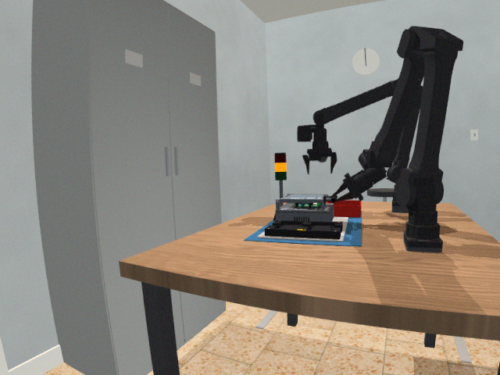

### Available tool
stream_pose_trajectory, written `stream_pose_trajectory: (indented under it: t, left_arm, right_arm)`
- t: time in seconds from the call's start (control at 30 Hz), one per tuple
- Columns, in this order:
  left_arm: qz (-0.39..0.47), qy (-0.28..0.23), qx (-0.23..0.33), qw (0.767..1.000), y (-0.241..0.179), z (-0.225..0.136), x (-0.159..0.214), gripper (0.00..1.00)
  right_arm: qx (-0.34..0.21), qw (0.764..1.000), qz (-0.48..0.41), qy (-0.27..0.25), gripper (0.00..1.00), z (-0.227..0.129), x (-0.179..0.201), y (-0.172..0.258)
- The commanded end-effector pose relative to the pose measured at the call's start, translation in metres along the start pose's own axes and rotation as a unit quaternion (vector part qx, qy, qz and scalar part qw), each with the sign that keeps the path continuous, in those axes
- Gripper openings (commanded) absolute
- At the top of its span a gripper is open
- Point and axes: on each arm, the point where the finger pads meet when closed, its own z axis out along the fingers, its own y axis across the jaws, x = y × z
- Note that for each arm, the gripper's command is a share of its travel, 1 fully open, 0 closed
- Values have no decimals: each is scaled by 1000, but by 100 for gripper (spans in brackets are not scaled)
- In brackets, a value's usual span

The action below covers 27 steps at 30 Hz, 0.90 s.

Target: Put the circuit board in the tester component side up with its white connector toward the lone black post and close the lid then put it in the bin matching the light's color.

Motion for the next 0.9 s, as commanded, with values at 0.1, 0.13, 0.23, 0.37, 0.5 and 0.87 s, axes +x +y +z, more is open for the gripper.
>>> stream_pose_trajectory:
  t: [0.1, 0.13, 0.23, 0.37, 0.5, 0.87]
  left_arm:
    - [-4, -1, 7, 1000, -3, 3, -2, 9]
    - [-5, -2, 4, 1000, 0, 2, -2, 9]
    - [-5, -2, 2, 1000, 1, 1, -2, 9]
    - [-5, -2, 2, 1000, 1, 1, -2, 38]
    - [-25, -17, -7, 1000, 6, -4, -21, 38]
    - [-38, -27, -11, 999, 11, -21, -28, 38]
  right_arm:
    - [-16, 1000, 0, 3, 100, -12, 6, 10]
    - [-16, 1000, 0, 3, 100, -12, 6, 10]
    - [-16, 1000, 0, 3, 100, -12, 6, 10]
    - [-16, 1000, 0, 3, 100, -12, 6, 10]
    - [-16, 1000, 0, 3, 100, -12, 6, 10]
    - [-16, 1000, 0, 3, 100, -12, 6, 10]
